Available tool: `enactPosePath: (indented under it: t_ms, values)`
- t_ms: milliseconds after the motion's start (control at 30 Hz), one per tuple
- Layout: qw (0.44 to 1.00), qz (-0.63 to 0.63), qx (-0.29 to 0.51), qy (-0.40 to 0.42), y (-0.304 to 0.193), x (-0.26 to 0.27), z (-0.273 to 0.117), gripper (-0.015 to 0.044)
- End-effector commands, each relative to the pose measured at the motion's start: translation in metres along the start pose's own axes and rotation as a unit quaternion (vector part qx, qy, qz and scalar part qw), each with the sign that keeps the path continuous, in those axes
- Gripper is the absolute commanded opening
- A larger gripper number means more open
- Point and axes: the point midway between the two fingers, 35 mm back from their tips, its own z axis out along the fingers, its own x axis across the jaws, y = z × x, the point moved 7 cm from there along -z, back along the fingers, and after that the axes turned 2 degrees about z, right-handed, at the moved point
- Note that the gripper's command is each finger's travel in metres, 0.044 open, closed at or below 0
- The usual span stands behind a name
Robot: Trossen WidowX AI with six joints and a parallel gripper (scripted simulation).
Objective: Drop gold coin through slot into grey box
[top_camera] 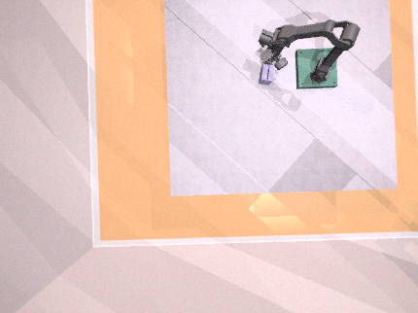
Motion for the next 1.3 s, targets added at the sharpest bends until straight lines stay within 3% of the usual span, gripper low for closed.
enactPosePath:
  t_ms: [0, 1267]
  values:
    - [1.0, -0.003, -0.001, -0.002, 0.001, 0.0, 0.0, 0.0]
    - [1.0, -0.005, -0.003, -0.003, 0.003, -0.002, -0.079, 0.0]
